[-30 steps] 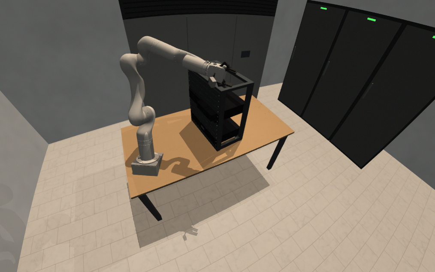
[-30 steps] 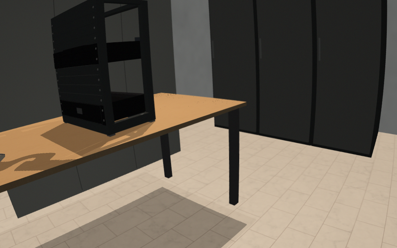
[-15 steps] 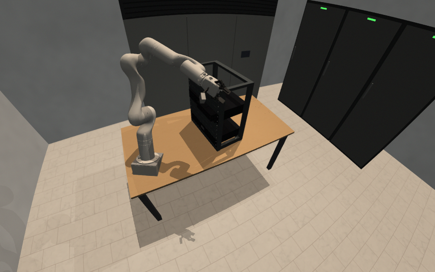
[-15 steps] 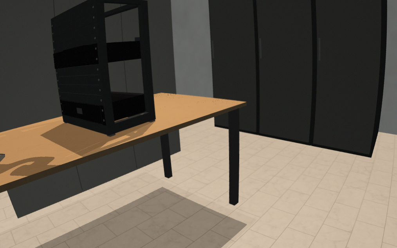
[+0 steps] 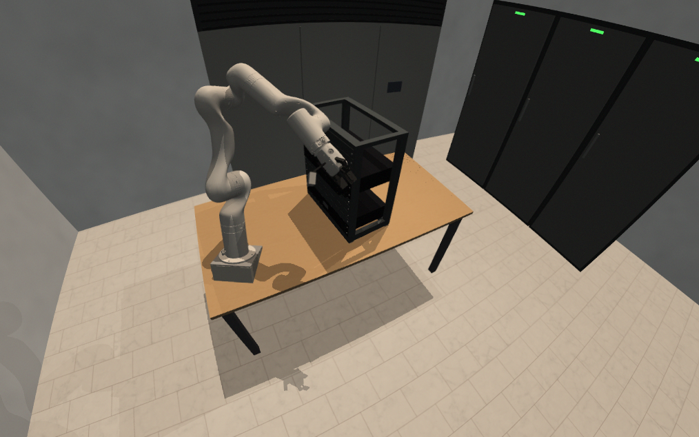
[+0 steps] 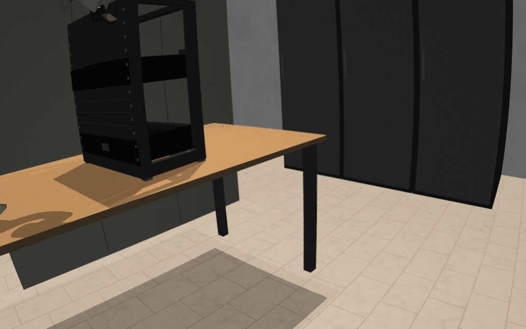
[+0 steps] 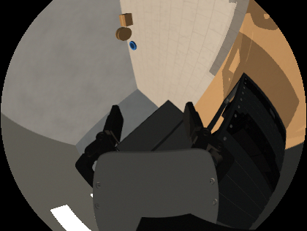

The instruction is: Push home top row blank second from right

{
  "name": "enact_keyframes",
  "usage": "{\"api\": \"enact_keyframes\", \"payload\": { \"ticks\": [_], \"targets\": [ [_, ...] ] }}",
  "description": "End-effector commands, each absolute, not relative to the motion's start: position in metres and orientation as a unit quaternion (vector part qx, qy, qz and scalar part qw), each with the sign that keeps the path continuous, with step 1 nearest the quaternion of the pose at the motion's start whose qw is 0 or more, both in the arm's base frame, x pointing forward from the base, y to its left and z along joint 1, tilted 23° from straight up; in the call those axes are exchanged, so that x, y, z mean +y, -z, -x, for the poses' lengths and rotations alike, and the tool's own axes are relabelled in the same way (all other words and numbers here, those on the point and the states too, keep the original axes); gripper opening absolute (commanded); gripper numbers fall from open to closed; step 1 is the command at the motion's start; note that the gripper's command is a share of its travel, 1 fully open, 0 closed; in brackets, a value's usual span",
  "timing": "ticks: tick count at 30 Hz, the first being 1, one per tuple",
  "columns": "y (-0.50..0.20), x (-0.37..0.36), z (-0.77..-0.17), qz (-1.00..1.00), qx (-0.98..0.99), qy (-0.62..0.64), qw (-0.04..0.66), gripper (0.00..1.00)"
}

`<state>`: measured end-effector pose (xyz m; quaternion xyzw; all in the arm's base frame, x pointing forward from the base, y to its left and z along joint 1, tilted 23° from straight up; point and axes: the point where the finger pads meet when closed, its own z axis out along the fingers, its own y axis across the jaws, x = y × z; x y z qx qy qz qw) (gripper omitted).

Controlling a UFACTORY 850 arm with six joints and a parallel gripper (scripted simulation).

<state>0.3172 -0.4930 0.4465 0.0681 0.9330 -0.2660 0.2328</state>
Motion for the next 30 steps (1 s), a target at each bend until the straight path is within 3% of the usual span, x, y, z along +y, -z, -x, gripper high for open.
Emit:
{"api": "enact_keyframes", "payload": {
  "ticks": [1, 30],
  "targets": [
    [-0.411, -0.477, -0.302, -0.092, 0.946, 0.206, 0.233, 1.00],
    [-0.296, -0.368, -0.260, -0.236, 0.942, -0.067, 0.227, 1.00]
  ]
}}
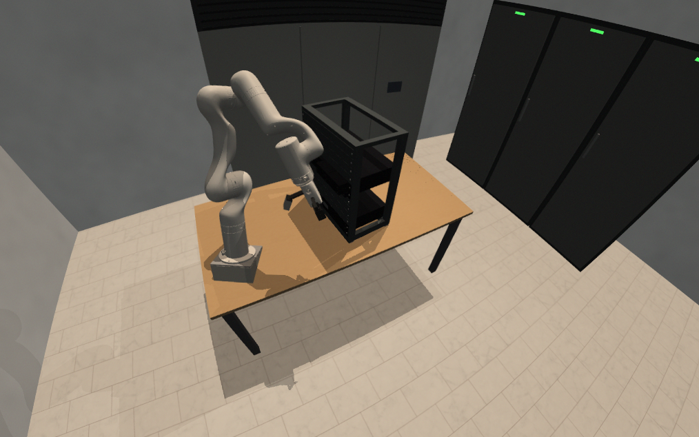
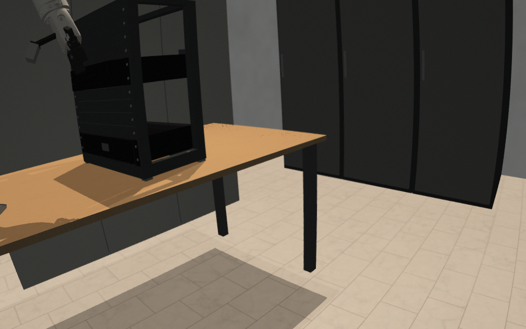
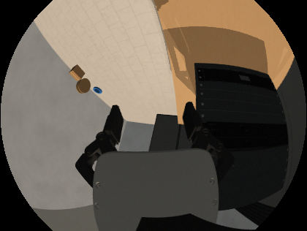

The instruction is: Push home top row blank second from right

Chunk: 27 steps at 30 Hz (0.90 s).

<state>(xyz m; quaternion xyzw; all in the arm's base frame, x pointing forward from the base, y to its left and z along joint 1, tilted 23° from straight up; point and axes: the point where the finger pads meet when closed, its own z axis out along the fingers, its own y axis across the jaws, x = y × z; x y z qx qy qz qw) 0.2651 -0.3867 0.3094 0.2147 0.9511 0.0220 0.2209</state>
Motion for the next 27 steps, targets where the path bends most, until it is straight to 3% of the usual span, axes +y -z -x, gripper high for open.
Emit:
{"api": "enact_keyframes", "payload": {
  "ticks": [1, 27],
  "targets": [
    [-0.296, -0.368, -0.260, -0.236, 0.942, -0.067, 0.227, 1.00],
    [-0.270, -0.270, -0.259, -0.365, 0.831, -0.309, 0.282, 1.00]
  ]
}}
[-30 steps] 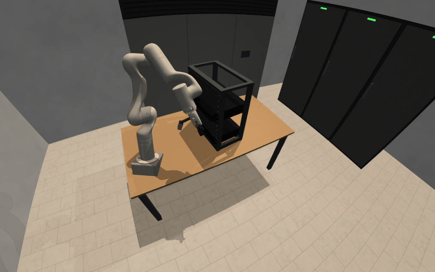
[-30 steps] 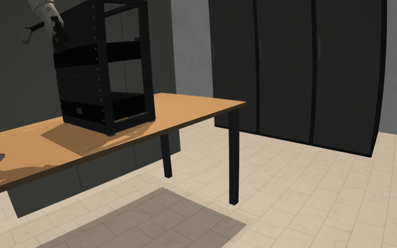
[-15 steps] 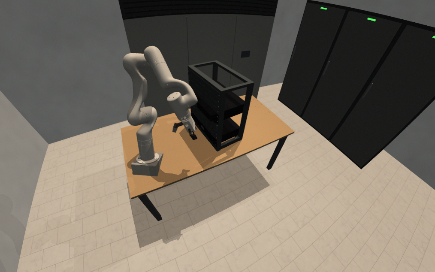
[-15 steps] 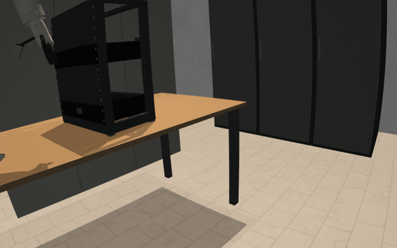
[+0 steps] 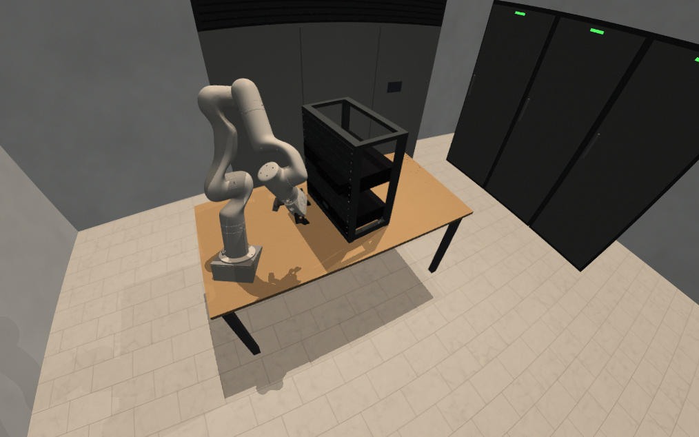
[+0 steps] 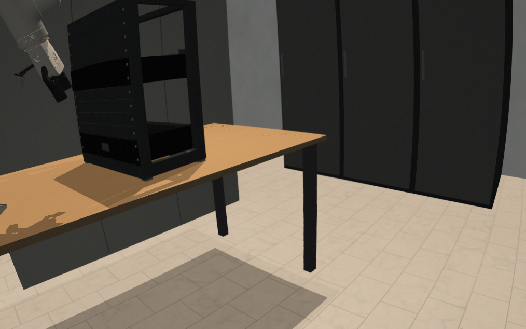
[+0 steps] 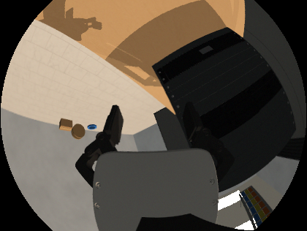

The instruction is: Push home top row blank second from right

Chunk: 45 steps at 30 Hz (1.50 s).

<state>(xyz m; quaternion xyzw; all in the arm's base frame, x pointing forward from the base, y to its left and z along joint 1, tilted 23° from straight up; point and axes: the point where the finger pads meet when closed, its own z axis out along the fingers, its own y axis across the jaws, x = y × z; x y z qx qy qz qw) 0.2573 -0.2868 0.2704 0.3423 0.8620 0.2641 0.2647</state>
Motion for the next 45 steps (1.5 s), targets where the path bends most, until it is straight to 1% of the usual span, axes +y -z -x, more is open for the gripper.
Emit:
{"api": "enact_keyframes", "payload": {
  "ticks": [1, 8, 23, 45],
  "targets": [
    [-0.271, -0.267, -0.259, -0.371, 0.824, -0.319, 0.286, 1.00],
    [-0.274, -0.256, -0.261, -0.391, 0.793, -0.355, 0.303, 1.00],
    [-0.291, -0.228, -0.262, -0.451, 0.674, -0.459, 0.362, 1.00],
    [-0.311, -0.203, -0.251, -0.494, 0.542, -0.540, 0.413, 1.00]
  ]
}}
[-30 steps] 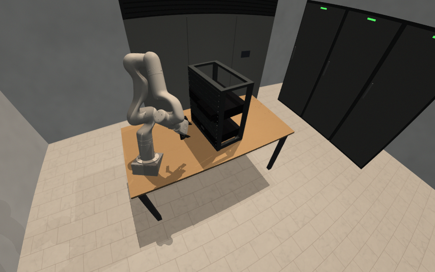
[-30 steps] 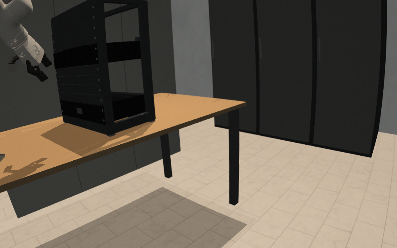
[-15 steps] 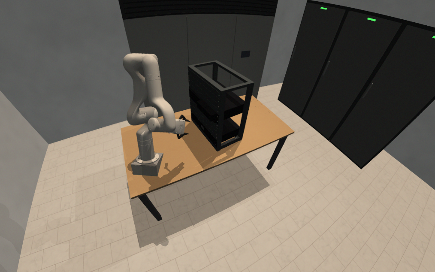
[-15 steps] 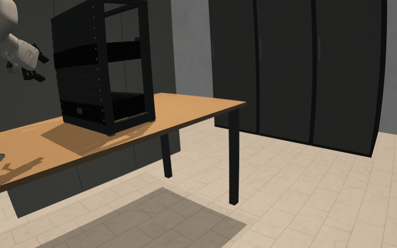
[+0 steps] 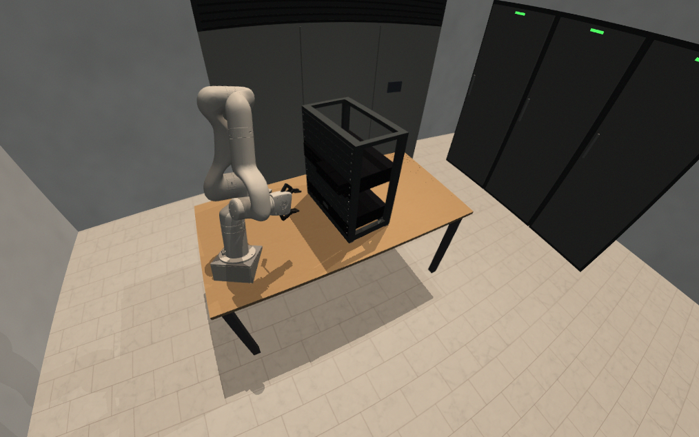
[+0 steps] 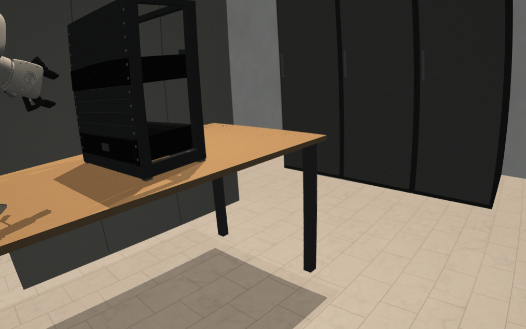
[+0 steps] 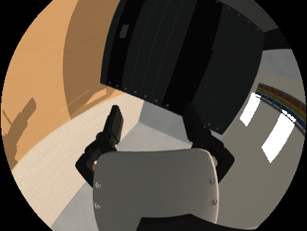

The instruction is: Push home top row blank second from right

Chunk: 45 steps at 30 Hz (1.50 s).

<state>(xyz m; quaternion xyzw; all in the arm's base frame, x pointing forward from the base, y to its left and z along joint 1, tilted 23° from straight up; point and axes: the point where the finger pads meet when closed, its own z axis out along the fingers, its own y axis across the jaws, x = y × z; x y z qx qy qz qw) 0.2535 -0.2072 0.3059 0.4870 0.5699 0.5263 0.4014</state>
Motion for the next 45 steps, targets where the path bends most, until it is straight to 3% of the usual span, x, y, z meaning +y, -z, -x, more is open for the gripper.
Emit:
{"api": "enact_keyframes", "payload": {
  "ticks": [1, 45],
  "targets": [
    [-0.312, -0.203, -0.250, -0.495, 0.535, -0.543, 0.416, 1.00],
    [-0.343, -0.194, -0.226, -0.528, 0.356, -0.594, 0.491, 1.00]
  ]
}}
